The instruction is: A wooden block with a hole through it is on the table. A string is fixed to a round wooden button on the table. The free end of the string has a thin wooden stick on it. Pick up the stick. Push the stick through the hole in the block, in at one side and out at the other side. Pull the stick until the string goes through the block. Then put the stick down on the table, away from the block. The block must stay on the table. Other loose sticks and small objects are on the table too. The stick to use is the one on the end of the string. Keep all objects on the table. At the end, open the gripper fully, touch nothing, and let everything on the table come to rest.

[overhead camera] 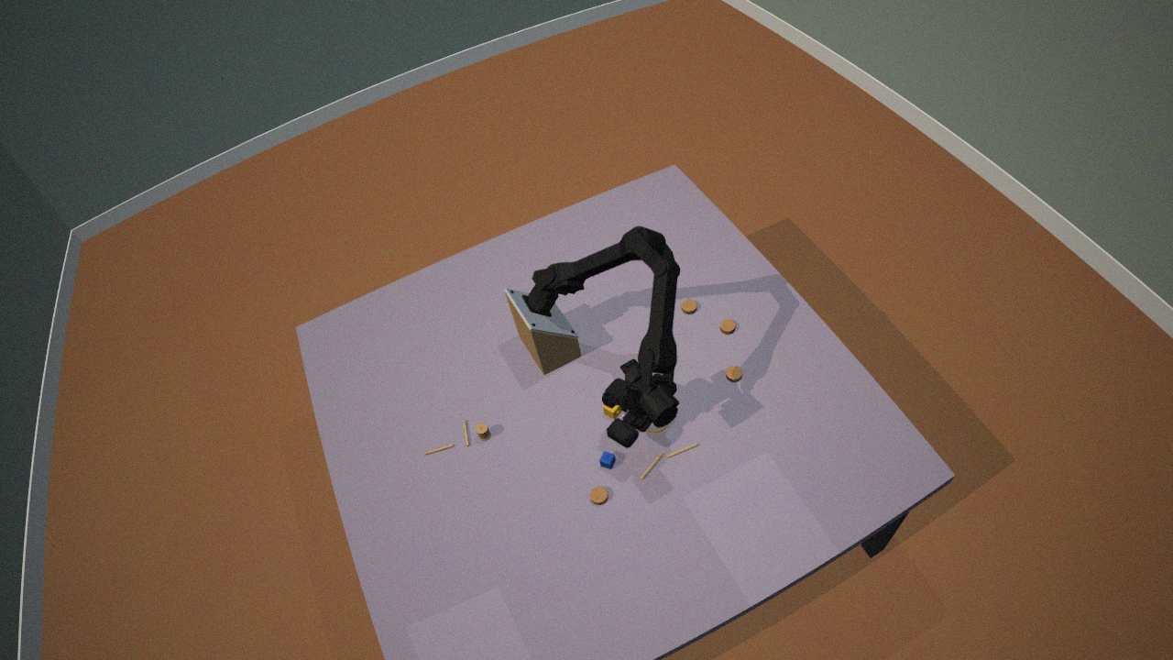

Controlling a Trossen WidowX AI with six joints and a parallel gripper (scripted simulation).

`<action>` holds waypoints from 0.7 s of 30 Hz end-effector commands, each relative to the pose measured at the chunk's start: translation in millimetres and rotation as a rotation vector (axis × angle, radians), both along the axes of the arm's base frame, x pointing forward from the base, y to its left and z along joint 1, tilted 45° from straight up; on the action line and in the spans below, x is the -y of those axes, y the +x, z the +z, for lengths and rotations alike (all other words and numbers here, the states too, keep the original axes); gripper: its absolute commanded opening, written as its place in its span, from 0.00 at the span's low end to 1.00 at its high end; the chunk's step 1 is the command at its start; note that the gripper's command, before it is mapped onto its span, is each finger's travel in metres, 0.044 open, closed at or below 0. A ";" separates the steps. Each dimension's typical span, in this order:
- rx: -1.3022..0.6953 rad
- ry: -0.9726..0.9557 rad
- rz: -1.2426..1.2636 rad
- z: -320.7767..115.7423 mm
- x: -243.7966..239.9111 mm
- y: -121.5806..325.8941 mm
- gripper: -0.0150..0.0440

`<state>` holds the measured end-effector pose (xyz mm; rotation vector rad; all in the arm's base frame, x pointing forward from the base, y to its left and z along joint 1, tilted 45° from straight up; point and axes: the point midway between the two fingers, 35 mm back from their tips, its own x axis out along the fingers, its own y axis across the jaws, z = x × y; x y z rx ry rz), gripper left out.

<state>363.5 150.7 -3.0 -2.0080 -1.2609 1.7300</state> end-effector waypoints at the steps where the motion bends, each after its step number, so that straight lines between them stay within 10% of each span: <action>1: 0.005 0.006 0.005 -0.2 1.2 -6.2 0.25; 21: 0.005 0.006 0.004 -3.9 5.9 -20.9 0.25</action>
